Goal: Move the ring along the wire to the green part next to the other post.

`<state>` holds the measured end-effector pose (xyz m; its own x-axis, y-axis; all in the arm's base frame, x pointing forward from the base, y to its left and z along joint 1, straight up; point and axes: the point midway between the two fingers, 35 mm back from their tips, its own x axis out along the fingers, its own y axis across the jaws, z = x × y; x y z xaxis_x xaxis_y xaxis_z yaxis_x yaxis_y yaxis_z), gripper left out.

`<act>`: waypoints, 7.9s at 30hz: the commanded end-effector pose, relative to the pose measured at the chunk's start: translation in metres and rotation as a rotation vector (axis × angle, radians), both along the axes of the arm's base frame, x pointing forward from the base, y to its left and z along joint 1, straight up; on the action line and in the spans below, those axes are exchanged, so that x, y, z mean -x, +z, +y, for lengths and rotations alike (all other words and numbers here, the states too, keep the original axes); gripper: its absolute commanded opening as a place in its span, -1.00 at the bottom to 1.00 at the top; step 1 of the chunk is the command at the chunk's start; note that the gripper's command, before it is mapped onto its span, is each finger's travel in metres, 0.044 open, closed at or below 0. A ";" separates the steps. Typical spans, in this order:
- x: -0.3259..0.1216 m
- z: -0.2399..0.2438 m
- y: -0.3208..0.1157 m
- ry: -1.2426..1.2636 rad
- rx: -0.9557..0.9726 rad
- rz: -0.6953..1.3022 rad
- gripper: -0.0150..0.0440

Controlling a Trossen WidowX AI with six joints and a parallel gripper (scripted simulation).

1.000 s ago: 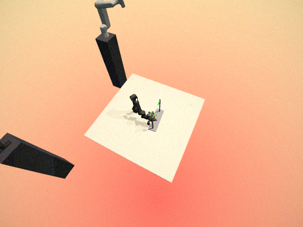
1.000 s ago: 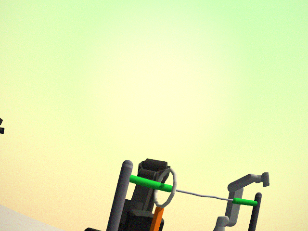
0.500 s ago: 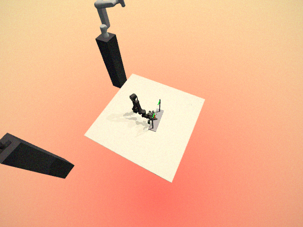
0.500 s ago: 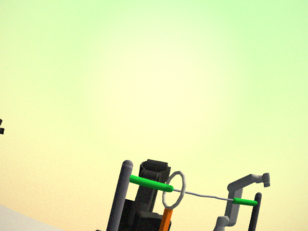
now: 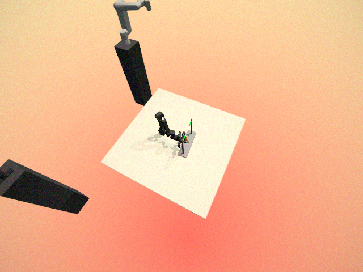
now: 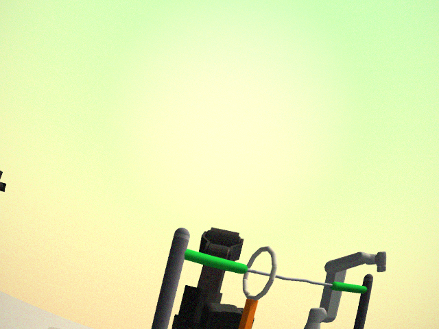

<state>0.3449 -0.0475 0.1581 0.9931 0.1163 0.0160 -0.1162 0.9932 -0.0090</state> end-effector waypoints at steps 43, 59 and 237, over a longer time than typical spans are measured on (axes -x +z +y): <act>0.005 0.051 0.001 0.012 -0.041 0.001 -1.00; 0.007 0.065 0.002 0.046 -0.027 0.000 -1.00; 0.049 0.135 -0.016 0.015 0.014 0.260 -1.00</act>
<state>0.2960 0.0876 0.1427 0.9619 0.1330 -0.2391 -0.1351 0.9908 0.0077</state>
